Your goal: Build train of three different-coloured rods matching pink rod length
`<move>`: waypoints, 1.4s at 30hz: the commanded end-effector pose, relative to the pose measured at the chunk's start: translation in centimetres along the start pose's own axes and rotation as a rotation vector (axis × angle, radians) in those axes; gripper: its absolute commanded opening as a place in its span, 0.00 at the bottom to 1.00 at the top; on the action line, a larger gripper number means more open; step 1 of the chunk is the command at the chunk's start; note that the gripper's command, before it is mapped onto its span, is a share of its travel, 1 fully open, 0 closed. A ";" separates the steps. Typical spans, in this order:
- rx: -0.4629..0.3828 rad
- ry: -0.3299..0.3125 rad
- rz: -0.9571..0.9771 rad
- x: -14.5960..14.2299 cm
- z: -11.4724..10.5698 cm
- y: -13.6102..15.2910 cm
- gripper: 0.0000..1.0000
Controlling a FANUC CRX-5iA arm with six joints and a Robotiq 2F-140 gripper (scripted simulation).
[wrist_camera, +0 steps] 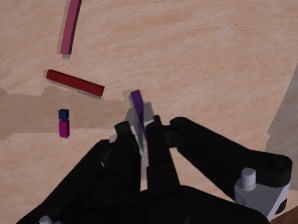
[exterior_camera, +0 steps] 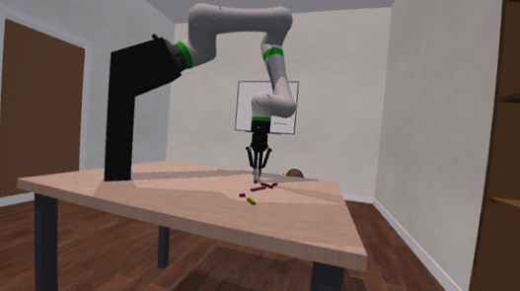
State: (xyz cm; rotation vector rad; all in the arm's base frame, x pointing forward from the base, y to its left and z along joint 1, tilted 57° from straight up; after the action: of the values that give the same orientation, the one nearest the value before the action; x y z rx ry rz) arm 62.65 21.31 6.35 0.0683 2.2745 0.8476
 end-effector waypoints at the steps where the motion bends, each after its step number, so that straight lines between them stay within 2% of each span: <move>1: 0.000 0.000 0.000 0.0 -0.9 0.0 0.03; 11: 0.000 0.000 0.000 0.0 -7.8 0.0 0.03; 13: 0.000 0.000 0.000 0.0 -7.8 0.0 0.03; 17: 0.000 0.000 0.000 0.0 -9.5 0.0 0.03; 31: -0.001 0.000 0.012 -0.3 -9.9 0.0 0.03; 35: -0.006 0.002 0.166 -4.6 -9.7 0.7 0.03; 42: -0.004 0.002 0.320 -8.9 -9.8 1.3 0.03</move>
State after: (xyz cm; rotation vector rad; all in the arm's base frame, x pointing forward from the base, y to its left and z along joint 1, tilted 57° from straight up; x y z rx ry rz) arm 60.28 14.96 15.34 0.2805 2.2587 0.9684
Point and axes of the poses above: the point where the finger pads meet when closed, its own z axis out along the fingers, its own x axis across the jaws, y = z × x, the point moved 3 cm from there along -z, back along the fingers, and after that the axes turned 3 degrees about -z, right-handed, at the moved point
